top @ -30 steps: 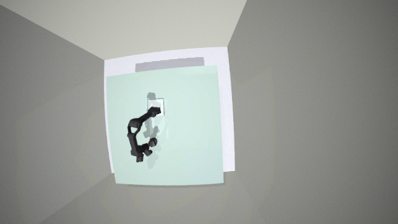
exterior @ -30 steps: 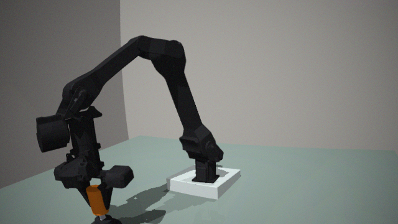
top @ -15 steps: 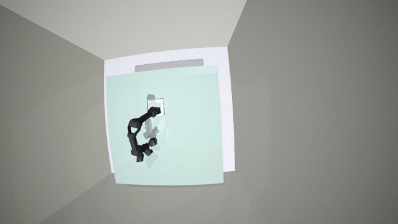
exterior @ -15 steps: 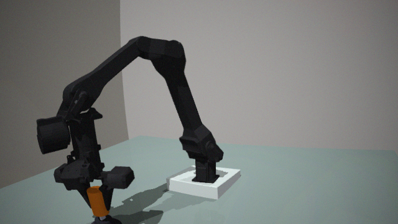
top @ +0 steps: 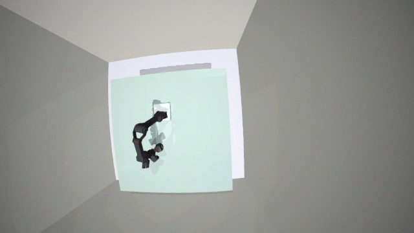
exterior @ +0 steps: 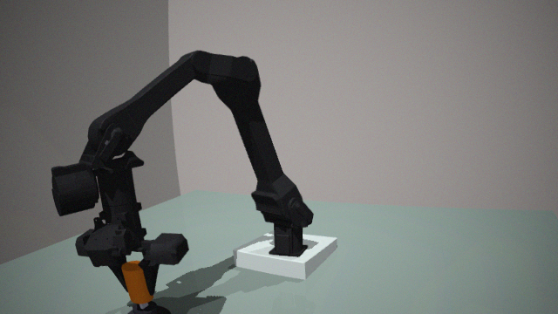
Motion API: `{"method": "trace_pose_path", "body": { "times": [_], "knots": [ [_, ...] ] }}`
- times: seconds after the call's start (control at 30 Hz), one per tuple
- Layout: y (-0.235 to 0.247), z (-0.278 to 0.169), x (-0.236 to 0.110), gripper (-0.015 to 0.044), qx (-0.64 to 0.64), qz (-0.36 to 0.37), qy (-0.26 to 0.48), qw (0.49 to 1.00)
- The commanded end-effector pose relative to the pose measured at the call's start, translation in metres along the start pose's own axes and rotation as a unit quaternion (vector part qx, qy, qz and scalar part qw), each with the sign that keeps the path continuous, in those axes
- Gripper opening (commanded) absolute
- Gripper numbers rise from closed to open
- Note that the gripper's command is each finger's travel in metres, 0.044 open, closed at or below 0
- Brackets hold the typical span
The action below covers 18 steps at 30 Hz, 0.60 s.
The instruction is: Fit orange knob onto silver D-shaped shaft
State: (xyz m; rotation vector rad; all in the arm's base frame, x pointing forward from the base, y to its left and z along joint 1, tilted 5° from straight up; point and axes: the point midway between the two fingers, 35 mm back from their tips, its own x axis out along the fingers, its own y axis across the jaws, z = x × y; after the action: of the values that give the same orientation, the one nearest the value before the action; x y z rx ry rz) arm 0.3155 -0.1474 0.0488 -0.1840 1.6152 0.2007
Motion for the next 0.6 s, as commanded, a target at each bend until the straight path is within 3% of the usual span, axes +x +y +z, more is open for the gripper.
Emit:
{"method": "trace_pose_path", "body": {
  "times": [0.0,0.57],
  "knots": [
    [-0.0002,0.0003,-0.0029,0.0,-0.002,-0.001,0.0,1.0],
    [-0.0004,-0.0001,-0.0015,0.0,-0.107,-0.001,0.0,0.994]
  ]
}}
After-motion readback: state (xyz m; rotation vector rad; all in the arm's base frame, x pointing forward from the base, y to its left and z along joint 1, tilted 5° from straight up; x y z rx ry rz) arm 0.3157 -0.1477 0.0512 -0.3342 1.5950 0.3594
